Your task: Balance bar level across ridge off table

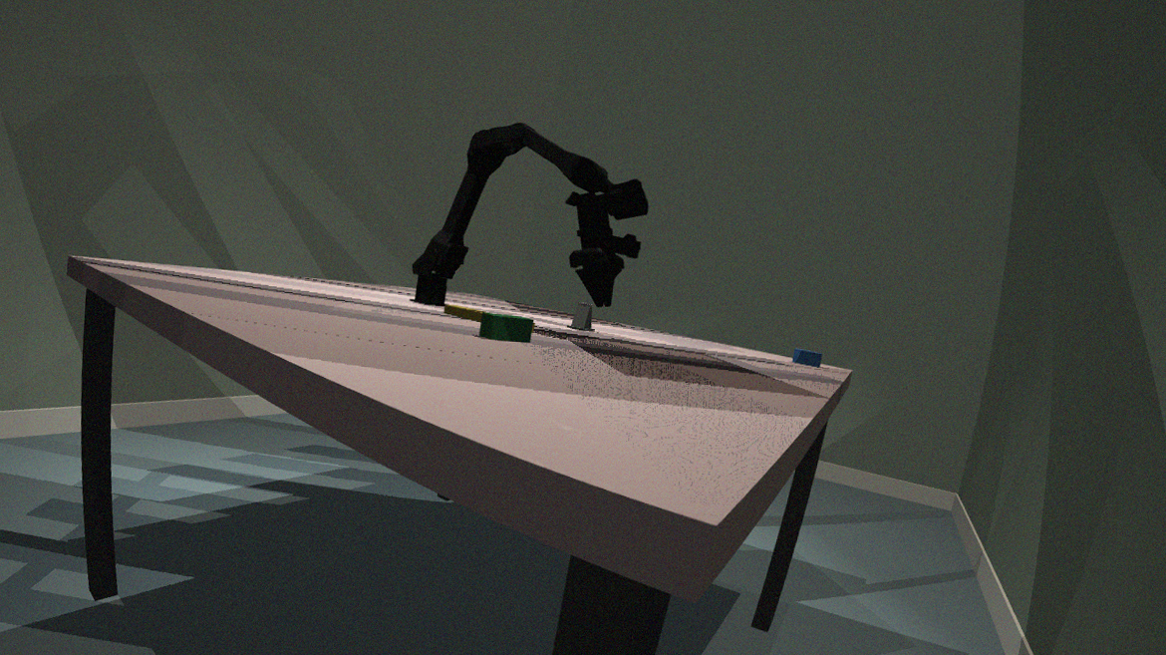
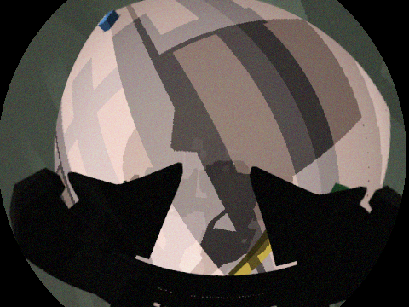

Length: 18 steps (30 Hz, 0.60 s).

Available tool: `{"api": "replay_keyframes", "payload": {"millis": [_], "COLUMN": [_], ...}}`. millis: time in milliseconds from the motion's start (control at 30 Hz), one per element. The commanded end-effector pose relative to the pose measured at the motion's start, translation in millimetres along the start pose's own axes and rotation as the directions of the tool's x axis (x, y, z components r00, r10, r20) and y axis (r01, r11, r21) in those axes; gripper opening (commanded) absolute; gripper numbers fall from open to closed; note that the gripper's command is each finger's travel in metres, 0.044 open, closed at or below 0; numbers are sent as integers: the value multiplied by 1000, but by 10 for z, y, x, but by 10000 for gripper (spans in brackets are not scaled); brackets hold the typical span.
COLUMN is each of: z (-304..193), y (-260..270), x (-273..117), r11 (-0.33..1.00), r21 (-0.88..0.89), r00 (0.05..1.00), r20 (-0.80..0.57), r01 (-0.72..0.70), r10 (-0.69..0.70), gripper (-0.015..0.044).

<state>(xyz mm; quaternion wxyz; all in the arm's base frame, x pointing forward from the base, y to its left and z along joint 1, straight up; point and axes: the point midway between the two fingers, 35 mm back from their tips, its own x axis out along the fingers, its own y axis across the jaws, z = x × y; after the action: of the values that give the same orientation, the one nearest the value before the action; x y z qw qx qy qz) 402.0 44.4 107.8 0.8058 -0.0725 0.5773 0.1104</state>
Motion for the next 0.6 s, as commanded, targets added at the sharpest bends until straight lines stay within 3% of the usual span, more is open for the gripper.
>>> {"api": "replay_keyframes", "payload": {"millis": [0, 567], "z": [-146, -931], "y": [-185, -899], "x": [-59, -407], "r11": [999, 974], "r21": [32, 205], "r00": [999, 976], "r20": [-37, -214], "r01": [20, 93], "r10": [-19, -48], "gripper": [315, 315]}}
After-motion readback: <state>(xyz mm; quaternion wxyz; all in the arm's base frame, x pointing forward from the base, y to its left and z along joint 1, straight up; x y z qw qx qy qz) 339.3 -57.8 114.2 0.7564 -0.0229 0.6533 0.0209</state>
